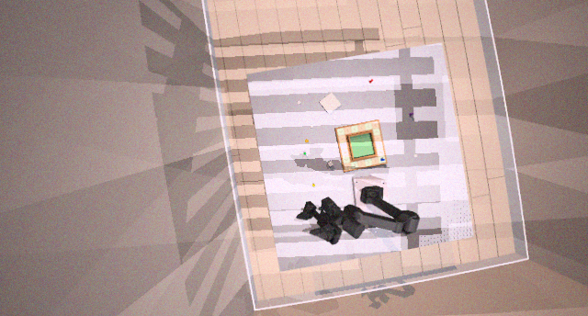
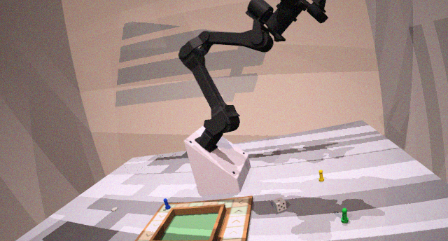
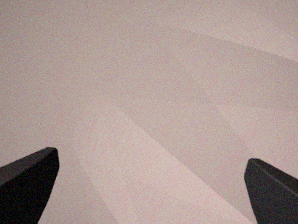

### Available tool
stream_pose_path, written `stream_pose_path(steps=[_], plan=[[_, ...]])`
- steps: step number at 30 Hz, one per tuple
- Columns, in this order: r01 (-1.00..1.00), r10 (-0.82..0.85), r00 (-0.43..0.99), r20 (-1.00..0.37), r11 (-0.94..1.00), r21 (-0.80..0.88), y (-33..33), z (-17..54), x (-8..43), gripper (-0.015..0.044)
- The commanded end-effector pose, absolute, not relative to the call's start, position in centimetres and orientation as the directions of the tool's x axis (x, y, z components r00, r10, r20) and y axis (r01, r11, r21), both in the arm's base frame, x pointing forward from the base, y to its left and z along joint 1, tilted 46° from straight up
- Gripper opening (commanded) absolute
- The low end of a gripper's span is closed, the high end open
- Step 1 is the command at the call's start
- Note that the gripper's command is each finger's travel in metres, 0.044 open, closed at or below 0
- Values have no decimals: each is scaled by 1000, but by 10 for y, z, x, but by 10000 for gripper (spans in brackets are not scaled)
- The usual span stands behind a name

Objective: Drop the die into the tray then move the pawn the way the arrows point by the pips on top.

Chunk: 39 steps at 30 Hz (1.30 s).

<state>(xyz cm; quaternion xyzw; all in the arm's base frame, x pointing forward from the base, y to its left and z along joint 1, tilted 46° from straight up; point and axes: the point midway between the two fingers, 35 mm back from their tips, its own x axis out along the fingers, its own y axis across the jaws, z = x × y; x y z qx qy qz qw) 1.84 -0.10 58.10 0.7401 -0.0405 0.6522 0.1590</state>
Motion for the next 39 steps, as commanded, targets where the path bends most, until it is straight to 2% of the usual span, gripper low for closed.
stream_pose_path(steps=[1,5,13,21,30,35,39], plan=[[-275,157,145,977,-942,192,2,581,18,374],[-420,341,137,930,-830,366,60,570,22,275],[-656,723,190,664,-410,634,180,508,57,275],[-731,936,261,235,33,682,256,405,106,275],[-706,925,229,-304,373,602,275,265,149,275],[-664,828,109,-551,473,579,257,191,155,275],[-611,741,-35,-670,515,601,235,145,148,275]])
